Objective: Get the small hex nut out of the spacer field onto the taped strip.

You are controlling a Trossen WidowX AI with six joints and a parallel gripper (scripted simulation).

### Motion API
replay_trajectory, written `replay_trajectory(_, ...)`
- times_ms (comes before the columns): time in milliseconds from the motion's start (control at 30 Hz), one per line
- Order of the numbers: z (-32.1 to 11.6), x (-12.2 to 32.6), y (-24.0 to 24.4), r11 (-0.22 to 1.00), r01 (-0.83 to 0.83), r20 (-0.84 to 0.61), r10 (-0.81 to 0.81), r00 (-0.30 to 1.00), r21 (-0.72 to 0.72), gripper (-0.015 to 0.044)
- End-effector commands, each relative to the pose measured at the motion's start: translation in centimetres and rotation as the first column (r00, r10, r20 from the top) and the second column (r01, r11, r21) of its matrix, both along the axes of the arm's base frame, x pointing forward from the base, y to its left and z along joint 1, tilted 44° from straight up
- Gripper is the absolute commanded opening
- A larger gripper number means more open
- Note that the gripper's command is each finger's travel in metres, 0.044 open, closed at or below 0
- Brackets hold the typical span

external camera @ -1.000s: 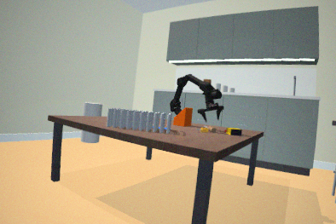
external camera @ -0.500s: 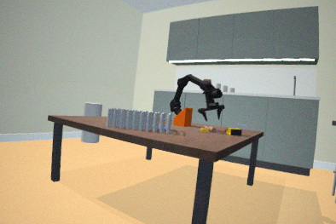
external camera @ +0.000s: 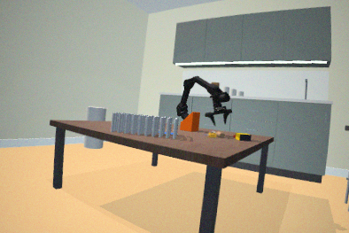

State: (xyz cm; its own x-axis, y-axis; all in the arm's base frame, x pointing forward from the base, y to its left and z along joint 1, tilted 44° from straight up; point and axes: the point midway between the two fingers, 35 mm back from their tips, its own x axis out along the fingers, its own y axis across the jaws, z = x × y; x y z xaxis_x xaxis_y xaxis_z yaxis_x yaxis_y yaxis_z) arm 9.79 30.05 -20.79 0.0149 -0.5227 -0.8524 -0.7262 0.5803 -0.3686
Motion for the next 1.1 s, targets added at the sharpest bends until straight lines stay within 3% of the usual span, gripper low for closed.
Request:
replay_trajectory(0,0.0,-0.1,-0.4,1.0,0.01,-0.003,-0.01,1.0,-0.005,0.0282)
replay_trajectory(1067,-3.0,0.8,-2.8,1.0,0.01,-0.002,-0.01,1.0,-0.005,0.028)
